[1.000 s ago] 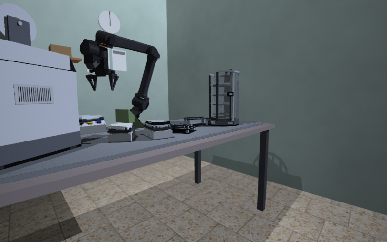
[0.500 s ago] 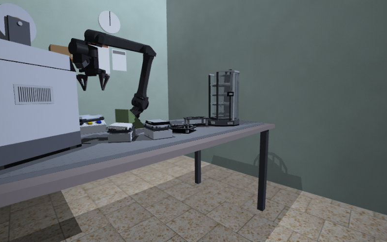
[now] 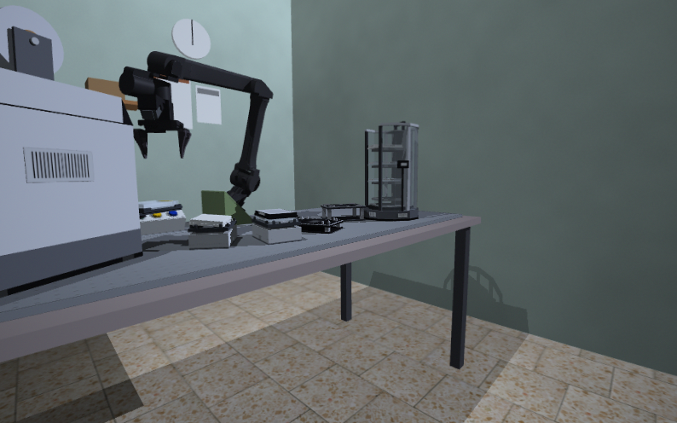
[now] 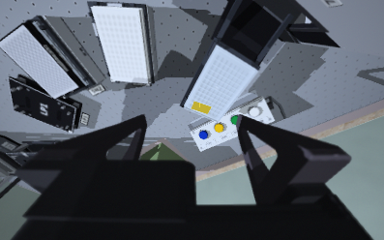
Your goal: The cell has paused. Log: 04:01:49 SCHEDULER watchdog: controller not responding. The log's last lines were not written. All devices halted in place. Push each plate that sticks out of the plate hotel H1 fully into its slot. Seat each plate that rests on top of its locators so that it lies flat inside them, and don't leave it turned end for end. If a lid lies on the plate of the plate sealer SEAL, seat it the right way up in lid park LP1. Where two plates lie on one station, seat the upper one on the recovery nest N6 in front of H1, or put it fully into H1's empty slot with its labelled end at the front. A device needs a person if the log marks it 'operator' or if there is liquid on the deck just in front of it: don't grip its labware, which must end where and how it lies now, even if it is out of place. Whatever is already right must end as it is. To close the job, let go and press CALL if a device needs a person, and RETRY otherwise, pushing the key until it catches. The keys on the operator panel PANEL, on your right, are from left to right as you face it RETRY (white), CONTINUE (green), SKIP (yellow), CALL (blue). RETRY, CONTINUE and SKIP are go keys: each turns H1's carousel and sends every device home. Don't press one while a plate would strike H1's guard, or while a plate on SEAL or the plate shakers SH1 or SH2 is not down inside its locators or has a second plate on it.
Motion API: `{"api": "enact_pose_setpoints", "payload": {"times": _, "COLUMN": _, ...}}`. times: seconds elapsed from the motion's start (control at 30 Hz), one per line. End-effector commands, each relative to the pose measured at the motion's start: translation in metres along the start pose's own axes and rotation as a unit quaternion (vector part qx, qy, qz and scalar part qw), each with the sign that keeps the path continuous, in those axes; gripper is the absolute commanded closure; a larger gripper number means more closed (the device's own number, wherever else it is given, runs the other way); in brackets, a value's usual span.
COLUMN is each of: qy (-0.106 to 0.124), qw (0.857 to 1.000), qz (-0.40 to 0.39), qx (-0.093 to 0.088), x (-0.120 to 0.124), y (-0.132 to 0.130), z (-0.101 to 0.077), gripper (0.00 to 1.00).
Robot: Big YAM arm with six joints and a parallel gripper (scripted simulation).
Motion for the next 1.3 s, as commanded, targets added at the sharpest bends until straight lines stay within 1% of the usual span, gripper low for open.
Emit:
{"api": "enact_pose_setpoints", "payload": {"times": 0.0, "qy": -0.015, "qw": 0.998, "qz": -0.066, "qx": 0.008, "x": -0.0173, "y": 0.002, "z": -0.0148, "gripper": 0.0}}
{"api": "enact_pose_setpoints", "payload": {"times": 0.2, "qy": -0.015, "qw": 0.991, "qz": -0.136, "qx": 0.009, "x": -0.0172, "y": 0.002, "z": -0.0148, "gripper": 0.0}}
{"api": "enact_pose_setpoints", "payload": {"times": 0.4, "qy": -0.014, "qw": 0.979, "qz": -0.205, "qx": 0.01, "x": -0.0172, "y": 0.002, "z": -0.0148, "gripper": 0.0}}
{"api": "enact_pose_setpoints", "payload": {"times": 0.47, "qy": -0.014, "qw": 0.979, "qz": -0.205, "qx": 0.01, "x": -0.0172, "y": 0.002, "z": -0.0148, "gripper": 0.0}}
{"api": "enact_pose_setpoints", "payload": {"times": 0.53, "qy": -0.014, "qw": 0.974, "qz": -0.228, "qx": 0.01, "x": -0.0172, "y": 0.002, "z": -0.0148, "gripper": 0.0}}
{"api": "enact_pose_setpoints", "payload": {"times": 0.73, "qy": -0.013, "qw": 0.955, "qz": -0.295, "qx": 0.011, "x": -0.0172, "y": 0.002, "z": -0.0148, "gripper": 0.0}}
{"api": "enact_pose_setpoints", "payload": {"times": 0.97, "qy": -0.012, "qw": 0.928, "qz": -0.372, "qx": 0.012, "x": -0.0172, "y": 0.002, "z": -0.0148, "gripper": 0.0}}
{"api": "enact_pose_setpoints", "payload": {"times": 1.03, "qy": -0.012, "qw": 0.928, "qz": -0.372, "qx": 0.012, "x": -0.0172, "y": 0.002, "z": -0.0148, "gripper": 0.0}}
{"api": "enact_pose_setpoints", "payload": {"times": 1.27, "qy": -0.011, "qw": 0.895, "qz": -0.446, "qx": 0.013, "x": -0.0172, "y": 0.002, "z": -0.0147, "gripper": 0.0}}
Point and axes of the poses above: the point where the finger pads meet when closed, its own z axis out along the fingers, its own y axis across the jaws, x = y × z, the point moved 7 cm from there along -z, back along the fingers, and after that the axes turned 14 degrees about z, right-handed, at the moved point
